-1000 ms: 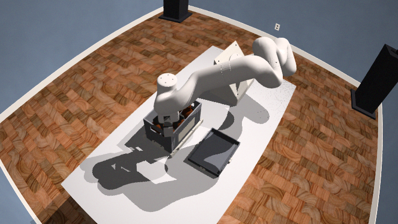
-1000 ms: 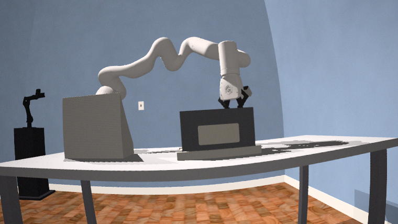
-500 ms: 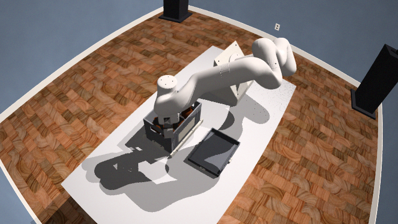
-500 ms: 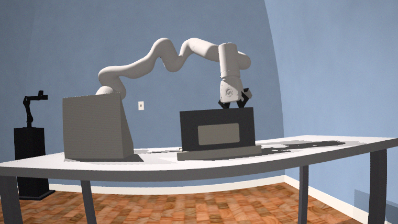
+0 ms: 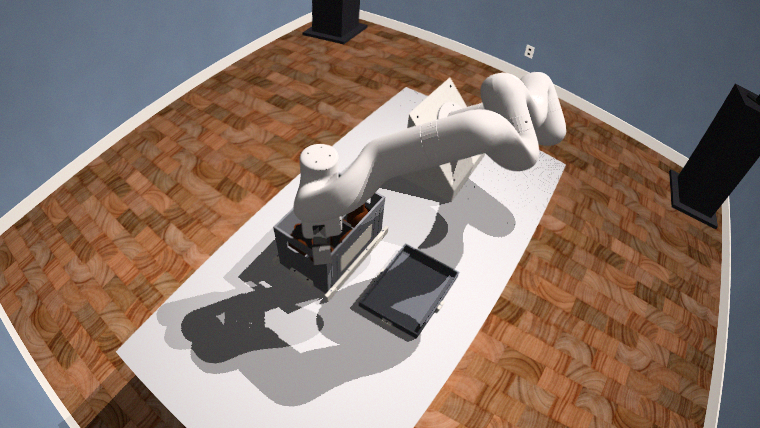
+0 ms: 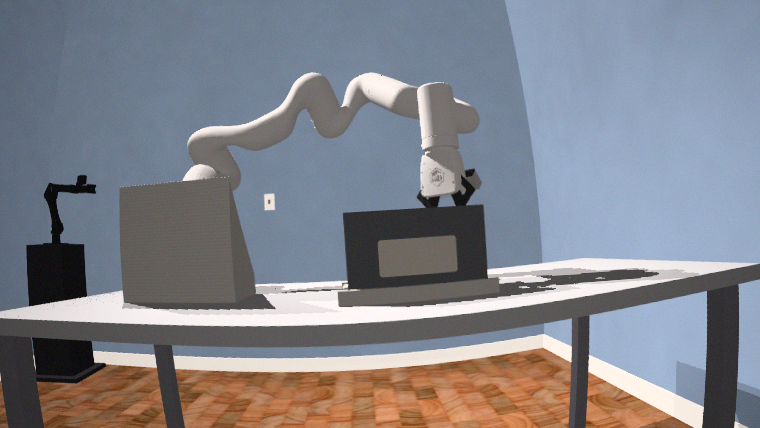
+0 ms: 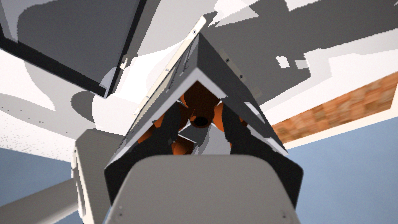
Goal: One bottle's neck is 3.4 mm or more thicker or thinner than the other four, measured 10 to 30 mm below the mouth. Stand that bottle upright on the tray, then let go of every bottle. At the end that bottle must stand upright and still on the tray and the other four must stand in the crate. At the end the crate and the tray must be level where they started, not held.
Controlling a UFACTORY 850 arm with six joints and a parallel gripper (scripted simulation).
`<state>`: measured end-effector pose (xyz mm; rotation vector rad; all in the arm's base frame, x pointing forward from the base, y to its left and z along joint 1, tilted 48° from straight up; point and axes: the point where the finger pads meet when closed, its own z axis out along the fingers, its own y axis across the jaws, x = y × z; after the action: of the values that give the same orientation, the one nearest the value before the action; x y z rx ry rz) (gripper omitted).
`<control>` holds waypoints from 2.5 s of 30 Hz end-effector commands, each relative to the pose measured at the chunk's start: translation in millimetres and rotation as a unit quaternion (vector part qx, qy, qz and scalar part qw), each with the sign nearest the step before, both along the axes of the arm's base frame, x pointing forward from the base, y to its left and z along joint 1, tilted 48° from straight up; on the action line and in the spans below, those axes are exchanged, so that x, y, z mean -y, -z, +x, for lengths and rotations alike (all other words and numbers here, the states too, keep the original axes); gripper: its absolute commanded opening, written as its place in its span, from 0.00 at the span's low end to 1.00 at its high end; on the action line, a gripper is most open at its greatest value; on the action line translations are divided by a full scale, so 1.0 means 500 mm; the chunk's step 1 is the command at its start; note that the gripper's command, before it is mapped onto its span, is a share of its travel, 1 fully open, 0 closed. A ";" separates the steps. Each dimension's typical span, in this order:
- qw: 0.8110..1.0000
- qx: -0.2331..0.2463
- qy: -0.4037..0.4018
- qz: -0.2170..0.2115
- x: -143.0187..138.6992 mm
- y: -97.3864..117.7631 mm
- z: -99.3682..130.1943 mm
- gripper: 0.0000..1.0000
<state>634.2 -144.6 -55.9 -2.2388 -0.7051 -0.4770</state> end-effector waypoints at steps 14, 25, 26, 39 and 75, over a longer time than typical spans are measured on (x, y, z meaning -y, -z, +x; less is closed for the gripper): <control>1.000 0.001 0.000 0.000 0.002 -0.001 0.001 0.00; 1.000 0.001 0.000 0.000 0.002 -0.001 0.001 0.00; 1.000 0.001 0.000 0.000 0.002 -0.001 0.001 0.00; 1.000 0.001 0.000 0.000 0.002 -0.001 0.001 0.00; 1.000 0.001 0.000 0.000 0.002 -0.001 0.001 0.65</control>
<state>634.2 -144.6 -55.9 -2.2388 -0.7051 -0.4769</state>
